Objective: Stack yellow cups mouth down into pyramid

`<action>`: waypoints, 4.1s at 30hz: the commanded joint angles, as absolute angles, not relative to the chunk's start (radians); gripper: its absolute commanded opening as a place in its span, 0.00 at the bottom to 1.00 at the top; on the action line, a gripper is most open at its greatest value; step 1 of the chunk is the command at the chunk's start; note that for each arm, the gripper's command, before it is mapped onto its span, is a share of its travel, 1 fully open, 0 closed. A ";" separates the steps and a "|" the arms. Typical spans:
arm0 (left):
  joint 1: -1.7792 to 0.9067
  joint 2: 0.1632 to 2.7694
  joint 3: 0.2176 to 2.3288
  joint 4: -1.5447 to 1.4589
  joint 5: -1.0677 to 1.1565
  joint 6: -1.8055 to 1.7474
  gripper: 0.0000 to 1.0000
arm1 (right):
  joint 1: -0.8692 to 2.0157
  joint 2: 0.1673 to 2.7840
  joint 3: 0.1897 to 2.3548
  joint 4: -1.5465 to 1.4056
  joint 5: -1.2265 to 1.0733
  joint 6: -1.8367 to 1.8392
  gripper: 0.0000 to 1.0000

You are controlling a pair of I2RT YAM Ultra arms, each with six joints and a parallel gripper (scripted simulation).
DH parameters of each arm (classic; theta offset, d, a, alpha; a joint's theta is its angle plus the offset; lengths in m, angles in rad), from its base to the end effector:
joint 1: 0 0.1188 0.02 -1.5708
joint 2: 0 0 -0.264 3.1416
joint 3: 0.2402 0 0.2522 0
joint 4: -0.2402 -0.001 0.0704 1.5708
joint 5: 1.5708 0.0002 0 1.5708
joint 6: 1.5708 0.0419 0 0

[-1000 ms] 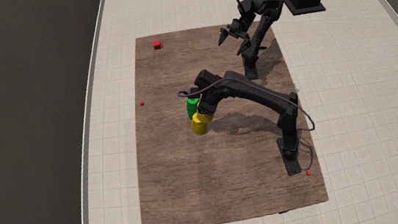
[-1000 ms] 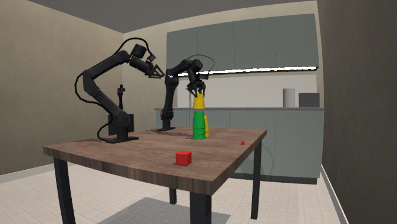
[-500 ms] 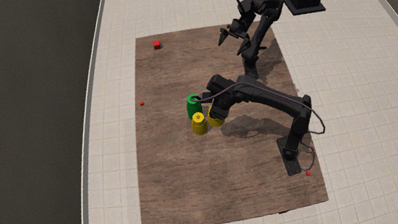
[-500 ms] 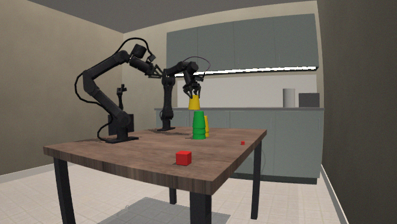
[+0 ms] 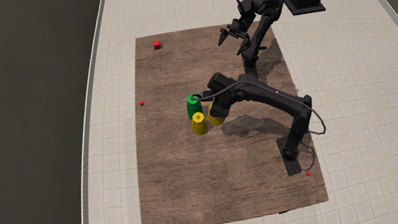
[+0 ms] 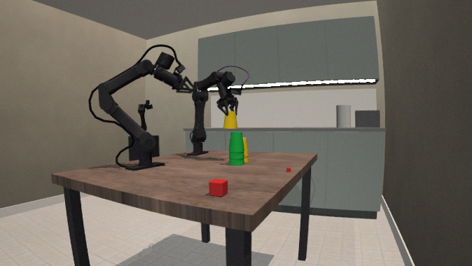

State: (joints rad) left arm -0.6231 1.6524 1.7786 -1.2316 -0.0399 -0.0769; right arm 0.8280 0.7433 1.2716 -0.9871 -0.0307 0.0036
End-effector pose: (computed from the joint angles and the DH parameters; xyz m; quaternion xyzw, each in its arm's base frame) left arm 0.2673 -0.1888 0.3719 0.2580 0.9380 -0.0608 0.2232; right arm 0.0710 0.0808 0.4228 -0.3477 0.7749 0.2251 0.4775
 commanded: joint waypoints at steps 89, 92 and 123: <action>-0.614 1.605 1.185 -0.631 -0.038 -0.068 0.00 | 0.835 0.728 1.268 -0.988 -0.027 0.009 1.00; -0.614 1.605 1.189 -0.626 -0.038 -0.068 0.00 | 0.835 0.728 1.268 -0.988 -0.027 0.009 1.00; -0.613 1.614 1.156 -0.581 -0.038 -0.068 0.00 | 0.835 0.728 1.268 -0.988 -0.027 0.009 1.00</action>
State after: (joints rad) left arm -0.6235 1.6222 1.1484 -0.6102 -0.0399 -0.0772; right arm 0.8280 0.7433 1.2716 -0.9871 -0.0307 0.0036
